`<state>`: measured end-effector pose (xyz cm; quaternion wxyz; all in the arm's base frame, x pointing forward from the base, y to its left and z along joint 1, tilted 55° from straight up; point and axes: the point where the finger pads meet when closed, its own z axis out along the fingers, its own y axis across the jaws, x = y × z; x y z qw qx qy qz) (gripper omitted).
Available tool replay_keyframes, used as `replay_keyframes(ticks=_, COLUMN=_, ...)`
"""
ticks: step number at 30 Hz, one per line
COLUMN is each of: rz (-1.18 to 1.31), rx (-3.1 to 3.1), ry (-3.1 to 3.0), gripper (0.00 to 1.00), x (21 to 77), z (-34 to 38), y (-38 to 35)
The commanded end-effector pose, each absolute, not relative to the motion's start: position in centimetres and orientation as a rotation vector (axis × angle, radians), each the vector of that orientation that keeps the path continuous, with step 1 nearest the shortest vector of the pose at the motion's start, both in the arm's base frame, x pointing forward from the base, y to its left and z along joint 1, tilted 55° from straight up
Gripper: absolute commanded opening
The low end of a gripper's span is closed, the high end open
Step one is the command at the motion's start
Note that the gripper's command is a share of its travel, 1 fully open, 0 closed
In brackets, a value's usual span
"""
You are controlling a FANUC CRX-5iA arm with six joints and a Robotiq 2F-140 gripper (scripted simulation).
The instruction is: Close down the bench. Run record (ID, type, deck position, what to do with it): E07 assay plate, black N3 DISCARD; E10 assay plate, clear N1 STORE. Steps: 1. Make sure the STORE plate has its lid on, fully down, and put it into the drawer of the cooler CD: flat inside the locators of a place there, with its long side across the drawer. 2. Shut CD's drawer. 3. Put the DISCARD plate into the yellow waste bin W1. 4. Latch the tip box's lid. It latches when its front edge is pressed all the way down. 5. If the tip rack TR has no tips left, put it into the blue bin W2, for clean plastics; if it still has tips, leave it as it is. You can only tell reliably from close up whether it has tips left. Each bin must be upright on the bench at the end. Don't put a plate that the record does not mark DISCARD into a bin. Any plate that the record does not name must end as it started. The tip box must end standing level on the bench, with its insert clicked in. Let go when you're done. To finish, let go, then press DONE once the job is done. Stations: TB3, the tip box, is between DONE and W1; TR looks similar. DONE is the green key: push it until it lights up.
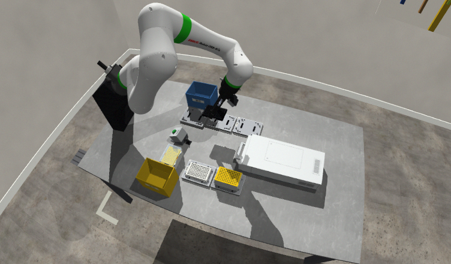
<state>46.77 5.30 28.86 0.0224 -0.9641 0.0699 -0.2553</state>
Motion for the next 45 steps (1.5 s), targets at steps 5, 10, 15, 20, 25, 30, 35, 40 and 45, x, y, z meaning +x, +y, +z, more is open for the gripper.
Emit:
replay_keyframes(ticks=5, rz=-0.792, rx=-2.985, ry=0.216, gripper=0.1, x=46.2, z=28.3, y=3.8)
replay_keyframes(ticks=10, rz=-0.792, rx=-2.985, ry=0.216, gripper=0.1, x=45.8, z=27.9, y=2.6)
replay_keyframes(ticks=15, rz=-0.792, rx=-2.985, ry=0.216, gripper=0.1, x=45.6, z=27.6, y=1.9)
replay_keyframes(ticks=20, rz=-0.792, rx=-2.985, ry=0.216, gripper=0.1, x=45.2, z=27.1, y=0.7)
replay_keyframes(ticks=25, rz=-0.792, rx=-2.986, ry=0.216, gripper=0.1, x=44.8, z=26.6, y=-0.5)
replay_keyframes(ticks=30, rz=-0.792, rx=-2.986, ry=0.216, gripper=0.1, x=44.3, z=26.2, y=-1.7)
replay_keyframes(ticks=35, rz=-0.792, rx=-2.986, ry=0.216, gripper=0.1, x=44.1, z=25.9, y=-2.4)
replay_keyframes(ticks=40, rz=-0.792, rx=-2.986, ry=0.216, gripper=0.1, x=43.7, z=25.4, y=-3.6)
replay_keyframes(ticks=45, rz=-0.792, rx=-2.986, ry=0.216, gripper=0.1, x=43.3, z=25.0, y=-4.7)
